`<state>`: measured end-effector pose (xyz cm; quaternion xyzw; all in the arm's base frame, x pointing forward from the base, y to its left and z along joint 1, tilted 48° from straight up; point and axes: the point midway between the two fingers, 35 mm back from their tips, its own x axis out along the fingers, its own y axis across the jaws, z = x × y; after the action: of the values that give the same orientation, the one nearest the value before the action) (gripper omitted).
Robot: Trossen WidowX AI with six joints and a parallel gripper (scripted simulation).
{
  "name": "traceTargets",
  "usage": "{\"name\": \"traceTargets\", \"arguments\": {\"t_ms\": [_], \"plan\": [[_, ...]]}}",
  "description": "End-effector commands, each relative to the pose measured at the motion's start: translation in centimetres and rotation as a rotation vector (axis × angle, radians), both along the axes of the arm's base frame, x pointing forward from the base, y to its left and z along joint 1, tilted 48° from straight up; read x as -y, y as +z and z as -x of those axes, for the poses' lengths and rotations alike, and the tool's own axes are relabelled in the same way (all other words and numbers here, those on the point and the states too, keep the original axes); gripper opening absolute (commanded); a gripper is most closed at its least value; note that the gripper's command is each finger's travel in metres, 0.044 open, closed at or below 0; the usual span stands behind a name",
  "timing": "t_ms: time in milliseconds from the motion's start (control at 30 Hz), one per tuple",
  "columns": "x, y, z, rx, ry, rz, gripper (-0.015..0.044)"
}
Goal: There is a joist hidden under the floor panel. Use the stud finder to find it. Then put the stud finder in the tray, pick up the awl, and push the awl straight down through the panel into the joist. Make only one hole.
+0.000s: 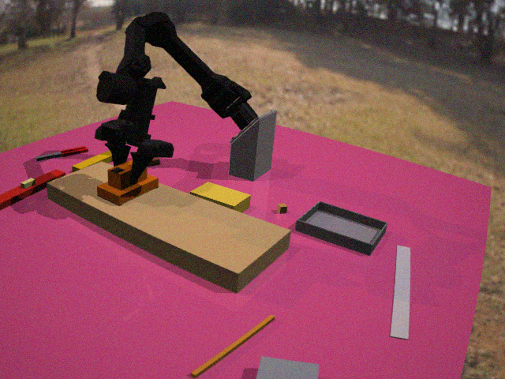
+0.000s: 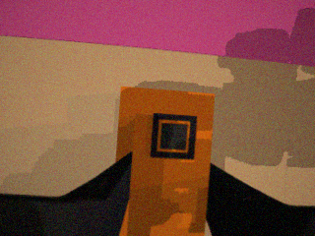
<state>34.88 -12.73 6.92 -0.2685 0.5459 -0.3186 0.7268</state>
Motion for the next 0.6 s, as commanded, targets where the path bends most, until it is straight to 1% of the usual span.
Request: {"name": "traceTargets", "arguments": {"t_ms": [0, 567], "plan": [[0.8, 0.8, 0.3, 0.002, -0.006, 0.003, 0.0], [3.0, 3.3, 0.8, 0.002, -0.006, 0.004, 0.0]]}}
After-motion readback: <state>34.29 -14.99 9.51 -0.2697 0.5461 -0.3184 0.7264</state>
